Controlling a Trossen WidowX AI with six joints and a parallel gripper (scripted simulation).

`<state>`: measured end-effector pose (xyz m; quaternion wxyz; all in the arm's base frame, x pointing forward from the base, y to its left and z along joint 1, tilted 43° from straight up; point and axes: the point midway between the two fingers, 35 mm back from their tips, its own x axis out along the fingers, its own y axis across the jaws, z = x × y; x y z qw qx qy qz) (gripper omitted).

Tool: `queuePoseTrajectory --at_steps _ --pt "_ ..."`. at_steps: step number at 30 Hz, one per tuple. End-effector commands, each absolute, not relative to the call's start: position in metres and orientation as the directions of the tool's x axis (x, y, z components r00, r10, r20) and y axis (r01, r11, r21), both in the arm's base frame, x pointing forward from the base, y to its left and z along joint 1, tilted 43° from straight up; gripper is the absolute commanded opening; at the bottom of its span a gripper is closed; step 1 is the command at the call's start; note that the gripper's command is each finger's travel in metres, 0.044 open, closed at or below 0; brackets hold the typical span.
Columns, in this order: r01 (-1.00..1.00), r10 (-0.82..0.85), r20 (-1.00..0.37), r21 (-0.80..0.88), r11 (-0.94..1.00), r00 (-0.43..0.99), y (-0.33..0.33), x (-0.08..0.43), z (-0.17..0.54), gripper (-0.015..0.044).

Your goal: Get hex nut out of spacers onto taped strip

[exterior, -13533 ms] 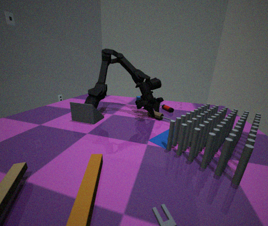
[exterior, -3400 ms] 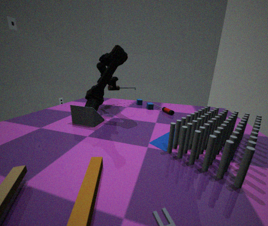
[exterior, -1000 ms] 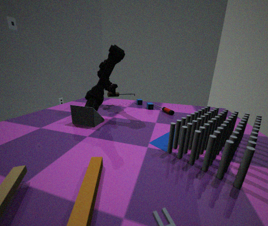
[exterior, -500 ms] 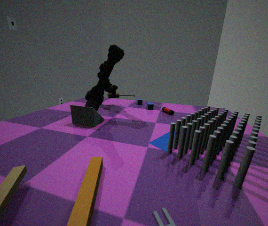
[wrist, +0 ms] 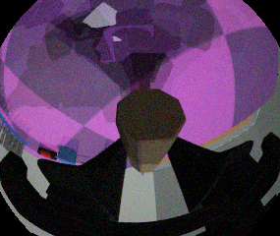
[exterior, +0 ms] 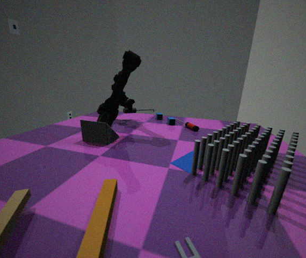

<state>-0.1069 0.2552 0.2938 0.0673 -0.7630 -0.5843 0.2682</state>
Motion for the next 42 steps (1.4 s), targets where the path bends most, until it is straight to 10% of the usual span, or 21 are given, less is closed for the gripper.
queuePoseTrajectory --at_steps 1,42 --pt "0.857 0.928 -0.328 -0.414 -0.307 0.175 0.257 -0.106 0.292 0.0" --pt "0.863 0.937 -0.304 -0.414 -0.291 0.171 0.276 -0.102 0.276 0.0"
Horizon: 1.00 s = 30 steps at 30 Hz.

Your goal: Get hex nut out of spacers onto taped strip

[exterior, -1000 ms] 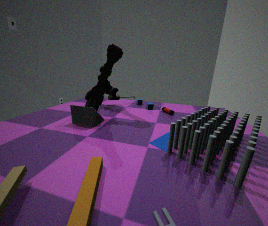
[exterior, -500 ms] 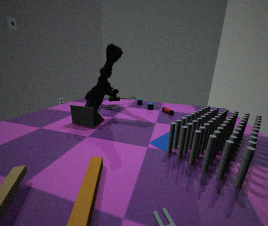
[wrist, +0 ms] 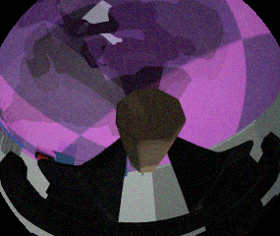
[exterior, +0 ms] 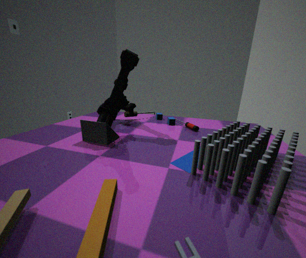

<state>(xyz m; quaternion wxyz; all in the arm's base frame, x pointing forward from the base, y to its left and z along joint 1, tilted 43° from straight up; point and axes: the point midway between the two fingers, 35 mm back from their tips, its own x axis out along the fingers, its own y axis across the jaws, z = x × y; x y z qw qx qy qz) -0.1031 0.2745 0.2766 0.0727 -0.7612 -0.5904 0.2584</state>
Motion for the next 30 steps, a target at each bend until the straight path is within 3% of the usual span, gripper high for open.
queuePoseTrajectory --at_steps 1,30 --pt "0.863 0.937 -0.304 -0.413 -0.291 0.17 0.276 -0.102 0.275 0.0" --pt "0.869 0.945 -0.279 -0.41 -0.276 0.169 0.288 -0.096 0.265 0.0"
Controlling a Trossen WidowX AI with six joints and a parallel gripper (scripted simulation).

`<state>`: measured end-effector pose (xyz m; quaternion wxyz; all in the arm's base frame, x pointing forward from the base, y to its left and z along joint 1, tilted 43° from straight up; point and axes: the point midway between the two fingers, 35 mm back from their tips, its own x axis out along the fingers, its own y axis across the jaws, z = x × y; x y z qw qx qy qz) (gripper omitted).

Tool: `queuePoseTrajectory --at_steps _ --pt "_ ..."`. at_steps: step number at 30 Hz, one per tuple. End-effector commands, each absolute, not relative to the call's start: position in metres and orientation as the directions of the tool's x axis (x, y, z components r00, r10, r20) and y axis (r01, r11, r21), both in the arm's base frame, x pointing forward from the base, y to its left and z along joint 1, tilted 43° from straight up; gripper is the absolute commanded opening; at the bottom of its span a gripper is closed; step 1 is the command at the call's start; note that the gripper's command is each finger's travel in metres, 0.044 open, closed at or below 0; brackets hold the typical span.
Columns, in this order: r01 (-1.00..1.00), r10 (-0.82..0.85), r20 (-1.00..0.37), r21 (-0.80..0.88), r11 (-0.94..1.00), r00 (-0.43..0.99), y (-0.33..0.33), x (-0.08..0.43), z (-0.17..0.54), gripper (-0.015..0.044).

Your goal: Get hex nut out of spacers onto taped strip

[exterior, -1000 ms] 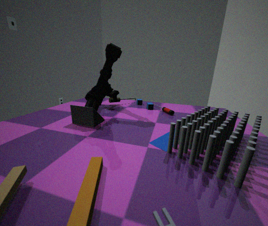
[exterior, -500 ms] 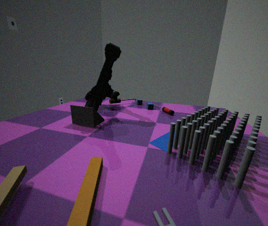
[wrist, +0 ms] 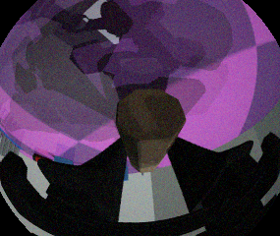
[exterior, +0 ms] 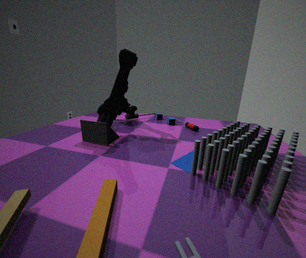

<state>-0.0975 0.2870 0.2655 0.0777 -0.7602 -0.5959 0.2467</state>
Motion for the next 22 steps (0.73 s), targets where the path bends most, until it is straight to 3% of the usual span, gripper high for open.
queuePoseTrajectory --at_steps 1,5,22 --pt "0.87 0.946 -0.278 -0.41 -0.276 0.169 0.2888 -0.0962 0.2644 0.0" --pt "0.871 0.947 -0.274 -0.409 -0.274 0.169 0.2904 -0.0953 0.263 0.0" --pt "0.869 0.946 -0.278 -0.411 -0.275 0.168 0.289 -0.0963 0.2638 0.044"
